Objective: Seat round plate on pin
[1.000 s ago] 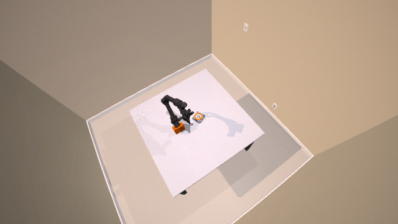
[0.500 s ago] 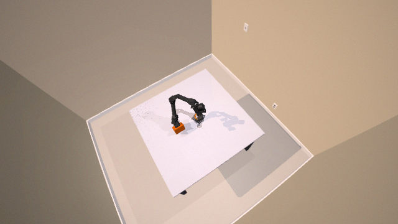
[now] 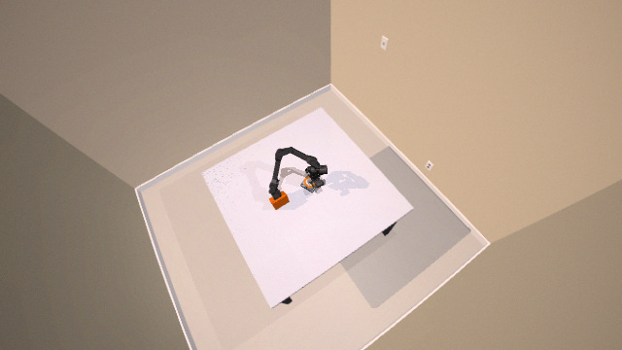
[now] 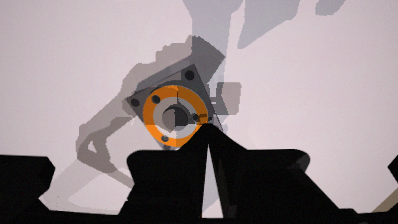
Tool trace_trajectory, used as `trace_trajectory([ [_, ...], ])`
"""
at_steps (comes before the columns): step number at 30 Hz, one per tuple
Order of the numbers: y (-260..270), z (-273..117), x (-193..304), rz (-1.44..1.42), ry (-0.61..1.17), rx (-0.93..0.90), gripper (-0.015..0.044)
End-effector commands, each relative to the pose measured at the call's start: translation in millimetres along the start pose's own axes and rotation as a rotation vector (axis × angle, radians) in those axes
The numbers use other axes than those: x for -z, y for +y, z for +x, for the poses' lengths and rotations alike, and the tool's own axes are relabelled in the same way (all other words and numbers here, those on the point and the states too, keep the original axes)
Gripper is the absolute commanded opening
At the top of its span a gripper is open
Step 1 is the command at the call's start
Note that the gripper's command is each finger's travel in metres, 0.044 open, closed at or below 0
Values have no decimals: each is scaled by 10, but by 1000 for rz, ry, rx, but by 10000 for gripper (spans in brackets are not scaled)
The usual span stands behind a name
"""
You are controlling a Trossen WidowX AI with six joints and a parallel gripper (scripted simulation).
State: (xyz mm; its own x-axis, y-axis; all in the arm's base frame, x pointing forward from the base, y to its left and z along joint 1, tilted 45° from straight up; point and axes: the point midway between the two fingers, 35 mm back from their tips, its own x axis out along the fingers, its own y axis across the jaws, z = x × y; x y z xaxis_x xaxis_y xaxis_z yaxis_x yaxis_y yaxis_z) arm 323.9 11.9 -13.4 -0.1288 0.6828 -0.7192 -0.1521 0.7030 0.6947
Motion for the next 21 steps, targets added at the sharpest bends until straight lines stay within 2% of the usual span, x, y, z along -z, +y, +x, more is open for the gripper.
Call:
trace_trajectory([
  [1,2,72,-35,-4,-5,-11,0],
  [8,17,467,-44,-5,-5,-12,0],
  [21,-15,478,53,-4,-5,-12,0],
])
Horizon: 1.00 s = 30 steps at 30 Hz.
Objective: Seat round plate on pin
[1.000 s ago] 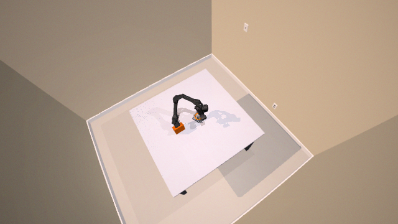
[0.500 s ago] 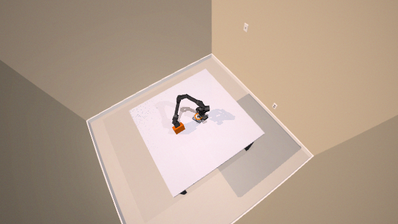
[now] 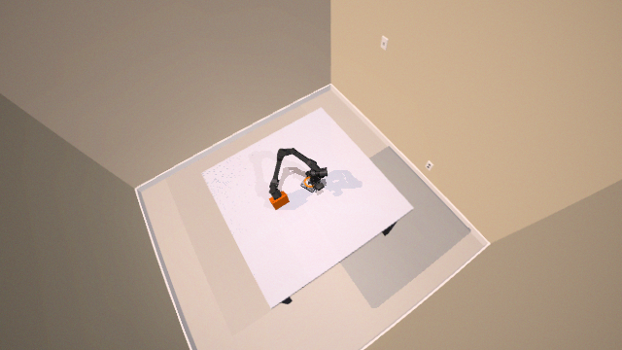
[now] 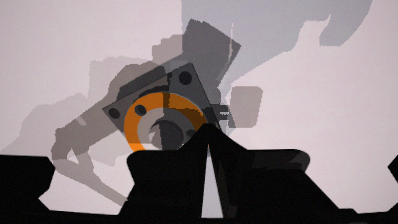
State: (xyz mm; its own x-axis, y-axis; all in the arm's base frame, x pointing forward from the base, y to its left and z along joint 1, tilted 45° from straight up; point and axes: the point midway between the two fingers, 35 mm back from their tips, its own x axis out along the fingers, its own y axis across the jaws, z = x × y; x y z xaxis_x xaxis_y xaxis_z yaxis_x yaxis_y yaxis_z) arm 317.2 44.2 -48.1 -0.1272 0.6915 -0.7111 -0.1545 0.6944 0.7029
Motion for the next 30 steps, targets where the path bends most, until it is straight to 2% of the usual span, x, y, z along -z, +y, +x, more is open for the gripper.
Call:
trace_trajectory([
  [1,-15,0,59,-1,-1,-1,0],
  [30,20,2,408,1,0,-1,0],
])
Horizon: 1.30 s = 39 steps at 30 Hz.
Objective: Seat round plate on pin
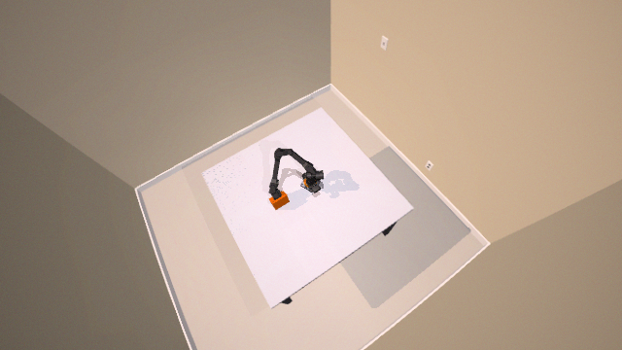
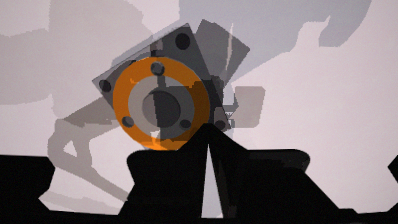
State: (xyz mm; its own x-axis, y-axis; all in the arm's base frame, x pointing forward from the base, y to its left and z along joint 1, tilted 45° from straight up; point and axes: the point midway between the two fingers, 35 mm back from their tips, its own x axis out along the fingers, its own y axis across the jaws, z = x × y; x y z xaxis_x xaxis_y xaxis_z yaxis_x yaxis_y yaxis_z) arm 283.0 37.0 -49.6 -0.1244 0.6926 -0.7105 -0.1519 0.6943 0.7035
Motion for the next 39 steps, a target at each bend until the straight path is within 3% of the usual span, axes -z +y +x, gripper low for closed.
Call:
trace_trajectory([
  [1,33,-2,71,-2,3,0,0],
  [29,172,-20,233,-1,4,-1,0],
  [39,162,-475,269,-1,4,1,0],
])
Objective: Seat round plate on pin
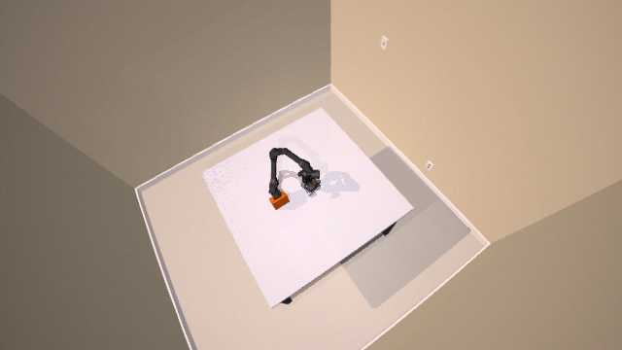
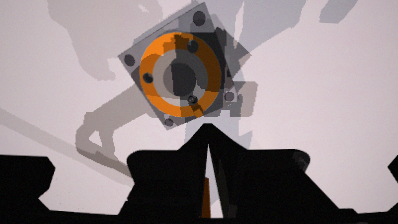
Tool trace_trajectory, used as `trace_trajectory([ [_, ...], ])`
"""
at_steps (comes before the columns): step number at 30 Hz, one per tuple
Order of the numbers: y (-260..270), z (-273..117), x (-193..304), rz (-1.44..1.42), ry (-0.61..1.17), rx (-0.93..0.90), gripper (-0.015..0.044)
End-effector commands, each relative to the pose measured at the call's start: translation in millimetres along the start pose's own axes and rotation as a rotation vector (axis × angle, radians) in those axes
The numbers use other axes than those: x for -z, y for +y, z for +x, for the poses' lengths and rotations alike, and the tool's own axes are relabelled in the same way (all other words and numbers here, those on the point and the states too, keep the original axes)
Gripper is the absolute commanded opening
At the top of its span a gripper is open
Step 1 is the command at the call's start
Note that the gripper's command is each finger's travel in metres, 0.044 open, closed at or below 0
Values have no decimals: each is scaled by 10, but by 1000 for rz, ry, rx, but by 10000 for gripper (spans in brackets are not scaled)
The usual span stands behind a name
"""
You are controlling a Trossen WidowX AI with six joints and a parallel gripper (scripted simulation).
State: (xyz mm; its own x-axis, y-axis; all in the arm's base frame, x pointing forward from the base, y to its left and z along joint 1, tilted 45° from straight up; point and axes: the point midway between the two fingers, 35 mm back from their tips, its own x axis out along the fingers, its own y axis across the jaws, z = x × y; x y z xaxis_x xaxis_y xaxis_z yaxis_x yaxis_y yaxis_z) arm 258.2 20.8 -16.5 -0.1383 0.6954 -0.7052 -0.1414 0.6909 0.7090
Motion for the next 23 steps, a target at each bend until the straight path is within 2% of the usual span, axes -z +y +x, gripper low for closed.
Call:
trace_trajectory([
  [1,5,-168,4,-10,-9,9,0],
  [23,-6,-82,1,-1,-7,3,0],
])
